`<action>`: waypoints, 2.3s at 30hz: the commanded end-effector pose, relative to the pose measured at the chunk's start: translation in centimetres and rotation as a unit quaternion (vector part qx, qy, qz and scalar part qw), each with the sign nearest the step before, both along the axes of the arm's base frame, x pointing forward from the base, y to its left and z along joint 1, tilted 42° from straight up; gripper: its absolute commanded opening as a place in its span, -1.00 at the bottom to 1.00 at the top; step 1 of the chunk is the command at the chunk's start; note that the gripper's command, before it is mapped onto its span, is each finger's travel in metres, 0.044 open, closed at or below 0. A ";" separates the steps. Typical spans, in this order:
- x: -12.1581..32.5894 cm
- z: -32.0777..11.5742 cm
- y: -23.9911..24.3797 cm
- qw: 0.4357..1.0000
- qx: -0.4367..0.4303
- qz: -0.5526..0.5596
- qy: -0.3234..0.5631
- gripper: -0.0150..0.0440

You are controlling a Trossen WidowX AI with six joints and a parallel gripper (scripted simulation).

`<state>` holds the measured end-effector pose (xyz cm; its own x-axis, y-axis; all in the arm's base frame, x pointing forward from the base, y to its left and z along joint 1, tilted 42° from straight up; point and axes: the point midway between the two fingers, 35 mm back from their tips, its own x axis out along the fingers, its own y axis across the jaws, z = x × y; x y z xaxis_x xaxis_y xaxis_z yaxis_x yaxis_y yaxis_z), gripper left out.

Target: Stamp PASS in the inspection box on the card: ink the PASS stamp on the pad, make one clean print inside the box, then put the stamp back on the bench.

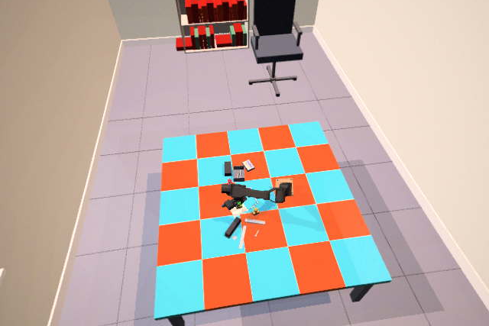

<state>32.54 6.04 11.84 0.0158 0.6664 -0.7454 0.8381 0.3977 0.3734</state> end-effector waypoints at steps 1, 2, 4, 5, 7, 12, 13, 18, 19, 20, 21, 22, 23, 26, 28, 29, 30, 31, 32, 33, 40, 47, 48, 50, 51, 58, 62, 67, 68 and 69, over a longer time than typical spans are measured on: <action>0.0 -0.1 0.2 1.000 0.001 -0.002 -0.001 -0.49; 0.0 -0.2 0.3 1.000 0.001 -0.002 -0.001 -0.49; 0.0 -0.3 0.4 1.000 0.001 -0.002 -0.001 -0.49; 0.0 -0.3 0.4 1.000 0.001 -0.002 -0.001 -0.49; 0.0 -0.4 0.5 1.000 0.001 -0.002 -0.001 -0.49; 0.0 -0.7 0.7 1.000 0.001 -0.002 -0.001 -0.49; 0.0 -0.7 0.8 1.000 0.001 -0.002 -0.001 -0.49; 0.0 -0.9 1.0 1.000 0.001 -0.002 -0.001 -0.49; 0.0 -1.0 1.0 1.000 0.001 -0.002 -0.001 -0.49; 0.0 -1.0 1.1 1.000 0.001 -0.002 -0.001 -0.49; 0.0 -1.1 1.1 1.000 0.001 -0.002 -0.001 -0.49; 0.0 -1.1 1.2 1.000 0.001 -0.002 -0.001 -0.49; 0.0 -1.2 1.2 1.000 0.001 -0.002 -0.001 -0.49; 0.0 -1.3 1.4 1.000 0.001 -0.002 -0.001 -0.49; 0.0 -1.4 1.5 1.000 0.001 -0.002 -0.001 -0.49; 0.0 -1.5 1.5 1.000 0.001 -0.002 -0.001 -0.49; 0.0 -1.5 1.5 1.000 0.001 -0.002 -0.001 -0.49; 0.0 -1.5 1.6 1.000 0.001 -0.002 -0.001 -0.49; 0.0 -1.6 1.6 1.000 0.000 -0.002 -0.001 -0.49; 0.0 -1.6 1.7 1.000 0.000 -0.002 -0.001 -0.49; -0.1 -2.0 2.0 1.000 0.000 -0.002 -0.002 -0.49; -0.1 -2.2 2.3 1.000 0.000 -0.002 -0.002 -0.49; -0.1 -2.2 2.3 1.000 0.000 -0.002 -0.002 -0.49; -0.1 -2.2 2.3 1.000 0.000 -0.002 -0.002 -0.49; -0.1 -2.2 2.3 1.000 0.000 -0.002 -0.002 -0.49; -0.1 -2.4 2.4 1.000 0.000 -0.002 -0.002 -0.49; -0.1 -2.4 2.4 1.000 0.000 -0.002 -0.002 -0.49; -0.1 -2.5 2.5 1.000 0.000 -0.002 -0.002 -0.49; -0.1 -2.5 2.5 1.000 0.000 -0.002 -0.002 -0.49; -0.1 -2.5 2.5 1.000 0.000 -0.002 -0.002 -0.49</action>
<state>32.39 8.46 9.35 0.0187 0.6644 -0.7471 0.8384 0.3967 0.3738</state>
